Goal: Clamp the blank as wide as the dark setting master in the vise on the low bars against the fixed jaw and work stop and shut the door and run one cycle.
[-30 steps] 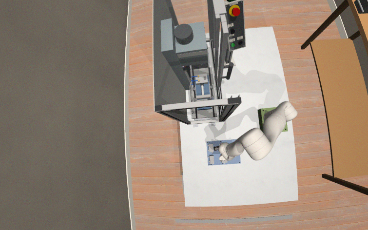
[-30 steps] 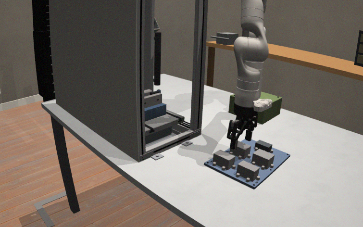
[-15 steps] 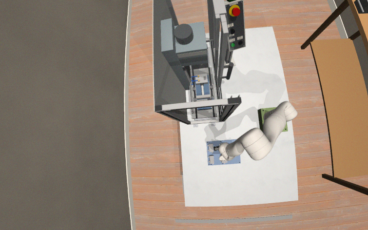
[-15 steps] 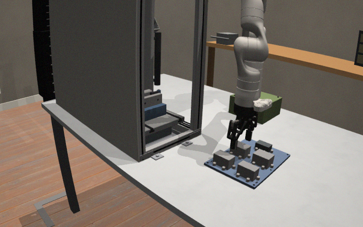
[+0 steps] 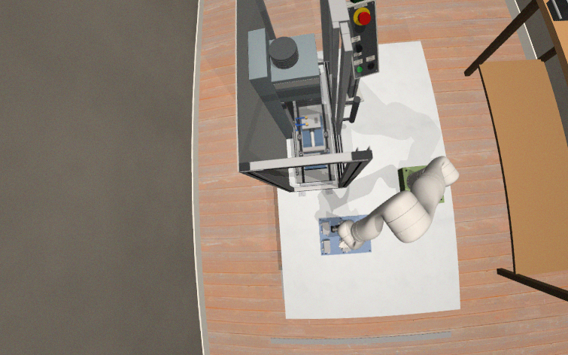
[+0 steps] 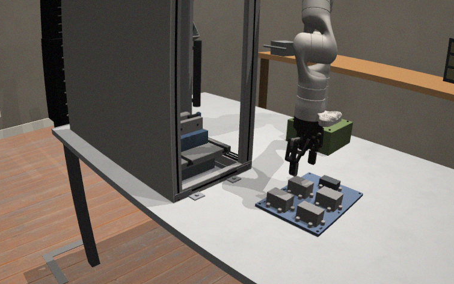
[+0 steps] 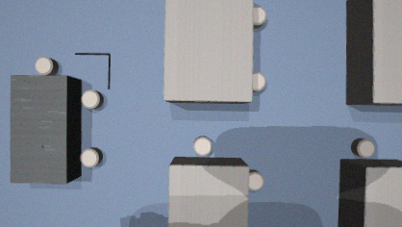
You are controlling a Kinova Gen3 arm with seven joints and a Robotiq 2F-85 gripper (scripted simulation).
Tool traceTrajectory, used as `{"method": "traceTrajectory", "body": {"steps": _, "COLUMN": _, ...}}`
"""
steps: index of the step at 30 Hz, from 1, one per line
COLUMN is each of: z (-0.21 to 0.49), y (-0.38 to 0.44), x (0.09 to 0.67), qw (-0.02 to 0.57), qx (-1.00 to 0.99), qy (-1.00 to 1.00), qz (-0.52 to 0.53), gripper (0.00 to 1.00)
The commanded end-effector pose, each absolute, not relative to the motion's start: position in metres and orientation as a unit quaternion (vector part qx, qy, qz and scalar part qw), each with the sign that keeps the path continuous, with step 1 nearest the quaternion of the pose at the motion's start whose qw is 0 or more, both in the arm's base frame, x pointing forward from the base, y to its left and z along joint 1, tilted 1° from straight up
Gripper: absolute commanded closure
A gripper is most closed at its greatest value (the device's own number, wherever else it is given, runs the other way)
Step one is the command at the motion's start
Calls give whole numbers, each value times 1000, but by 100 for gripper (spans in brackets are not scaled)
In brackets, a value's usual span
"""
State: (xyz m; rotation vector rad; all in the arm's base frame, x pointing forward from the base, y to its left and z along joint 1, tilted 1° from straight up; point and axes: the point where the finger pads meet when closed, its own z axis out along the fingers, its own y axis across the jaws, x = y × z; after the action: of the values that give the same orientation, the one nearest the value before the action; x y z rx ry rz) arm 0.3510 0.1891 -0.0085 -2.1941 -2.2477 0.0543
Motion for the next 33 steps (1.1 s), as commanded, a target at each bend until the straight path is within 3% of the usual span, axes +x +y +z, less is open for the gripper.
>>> {"method": "traceTrajectory", "body": {"steps": 1, "z": 10, "y": 194, "x": 357, "qw": 0, "qx": -699, "qy": -715, "qz": 6, "gripper": 0}}
{"method": "traceTrajectory", "body": {"steps": 33, "z": 43, "y": 193, "x": 357, "qw": -2, "qx": -700, "qy": -714, "qz": 5, "gripper": 0}}
